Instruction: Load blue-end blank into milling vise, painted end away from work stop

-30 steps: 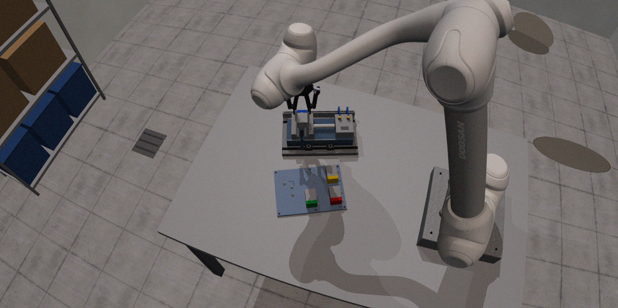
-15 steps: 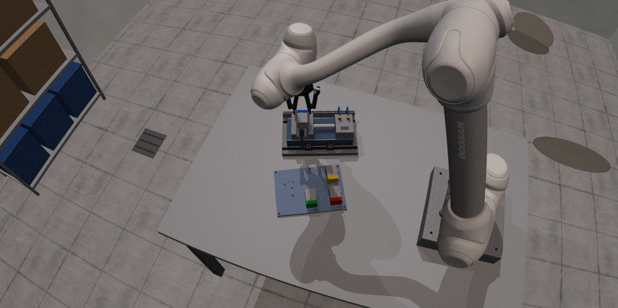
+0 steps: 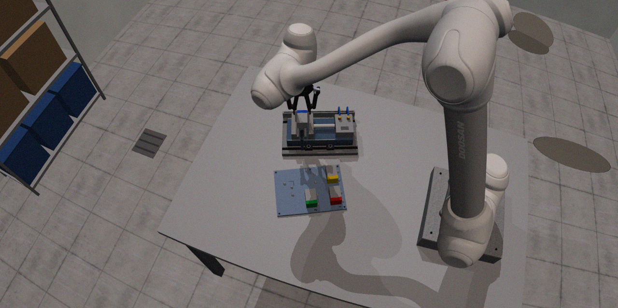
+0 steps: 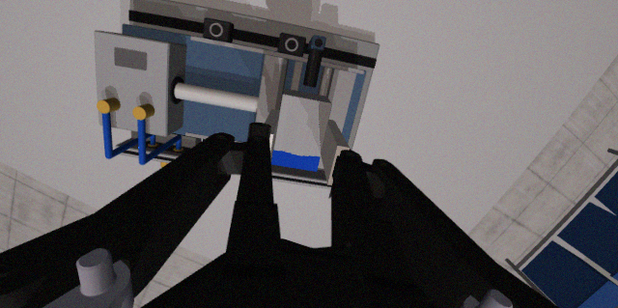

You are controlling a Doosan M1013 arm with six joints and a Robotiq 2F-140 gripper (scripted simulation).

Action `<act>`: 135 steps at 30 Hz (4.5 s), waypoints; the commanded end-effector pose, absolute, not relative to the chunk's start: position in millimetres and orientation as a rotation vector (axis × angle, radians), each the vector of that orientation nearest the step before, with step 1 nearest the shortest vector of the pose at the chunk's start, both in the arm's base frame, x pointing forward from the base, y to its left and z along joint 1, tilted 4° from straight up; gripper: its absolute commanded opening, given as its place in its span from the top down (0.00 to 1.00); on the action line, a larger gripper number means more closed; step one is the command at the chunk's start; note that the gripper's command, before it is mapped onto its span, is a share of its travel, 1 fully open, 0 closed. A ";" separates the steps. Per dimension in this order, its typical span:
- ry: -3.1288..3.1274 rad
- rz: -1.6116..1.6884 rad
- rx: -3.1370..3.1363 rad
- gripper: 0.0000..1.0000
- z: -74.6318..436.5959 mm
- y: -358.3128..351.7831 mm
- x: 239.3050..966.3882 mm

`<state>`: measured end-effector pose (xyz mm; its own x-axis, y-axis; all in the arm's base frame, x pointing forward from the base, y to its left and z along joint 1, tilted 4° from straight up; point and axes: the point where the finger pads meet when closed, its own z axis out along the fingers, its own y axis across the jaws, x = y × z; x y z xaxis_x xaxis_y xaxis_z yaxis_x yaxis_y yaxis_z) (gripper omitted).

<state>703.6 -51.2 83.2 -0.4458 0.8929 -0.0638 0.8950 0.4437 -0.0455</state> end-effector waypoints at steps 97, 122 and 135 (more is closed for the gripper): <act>2.643 -0.112 1.637 1.00 75.0 -51.8 703.5; 2.643 -0.112 1.637 1.00 72.8 -52.0 703.5; 2.643 -0.112 1.637 1.00 71.8 -52.1 703.5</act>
<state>703.5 -52.1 71.8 -0.4458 0.8929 -0.0638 0.8950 0.4437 -0.0455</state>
